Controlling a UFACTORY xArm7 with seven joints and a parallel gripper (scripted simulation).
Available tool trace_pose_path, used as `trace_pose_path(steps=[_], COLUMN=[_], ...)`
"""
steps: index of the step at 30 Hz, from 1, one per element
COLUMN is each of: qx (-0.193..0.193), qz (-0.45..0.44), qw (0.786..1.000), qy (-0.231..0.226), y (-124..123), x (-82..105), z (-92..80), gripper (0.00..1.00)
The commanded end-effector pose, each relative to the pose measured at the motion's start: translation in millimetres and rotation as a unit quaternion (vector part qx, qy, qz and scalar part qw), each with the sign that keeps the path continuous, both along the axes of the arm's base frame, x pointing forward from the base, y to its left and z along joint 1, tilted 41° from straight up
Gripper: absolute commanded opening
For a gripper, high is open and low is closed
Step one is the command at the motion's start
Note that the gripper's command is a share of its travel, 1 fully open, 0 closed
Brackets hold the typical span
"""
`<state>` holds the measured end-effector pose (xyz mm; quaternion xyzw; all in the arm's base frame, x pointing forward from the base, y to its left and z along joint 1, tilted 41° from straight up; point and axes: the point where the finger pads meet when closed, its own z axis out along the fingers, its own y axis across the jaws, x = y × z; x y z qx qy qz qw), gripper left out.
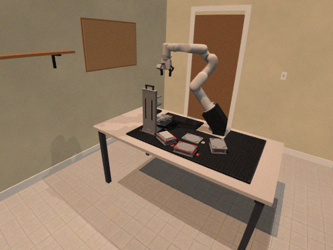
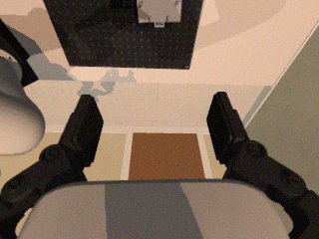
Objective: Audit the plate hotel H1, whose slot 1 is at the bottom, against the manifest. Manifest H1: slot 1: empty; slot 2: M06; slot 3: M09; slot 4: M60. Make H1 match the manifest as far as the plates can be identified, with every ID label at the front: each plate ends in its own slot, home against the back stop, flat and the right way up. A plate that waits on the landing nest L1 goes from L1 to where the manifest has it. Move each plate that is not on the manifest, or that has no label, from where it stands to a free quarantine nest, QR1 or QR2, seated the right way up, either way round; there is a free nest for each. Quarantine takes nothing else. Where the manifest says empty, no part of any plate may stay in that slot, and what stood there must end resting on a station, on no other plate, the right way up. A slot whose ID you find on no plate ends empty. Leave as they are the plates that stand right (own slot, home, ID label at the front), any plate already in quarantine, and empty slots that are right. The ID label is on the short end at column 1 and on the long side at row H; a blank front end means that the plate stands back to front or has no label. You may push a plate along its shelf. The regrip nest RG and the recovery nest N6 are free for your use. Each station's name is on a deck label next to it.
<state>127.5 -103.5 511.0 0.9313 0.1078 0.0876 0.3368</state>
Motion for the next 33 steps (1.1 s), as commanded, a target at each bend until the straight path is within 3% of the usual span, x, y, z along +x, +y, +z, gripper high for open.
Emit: trace_pose_path(steps=[1, 3, 18, 20, 26, 33], qx=[-0.002, -0.002, -0.002, -0.002, -0.002, -0.002], qz=[0.001, 0.001, 0.000, 0.000, 0.000, 0.000], qw=[1.000, 1.000, 1.000, 1.000, 1.000, 1.000], qy=[-0.001, -0.001, -0.001, -0.001, -0.001, -0.001], y=[-4.6, -4.6, -28.2, -28.2, -37.6, -37.8], x=[-14.3, -14.3, -85.5, -85.5, -114.0, -114.7], z=[1.3, 1.3, -2.0, -2.0, -3.4, -3.3], gripper=[1.00, 1.00, 1.00, 1.00, 1.00, 1.00])
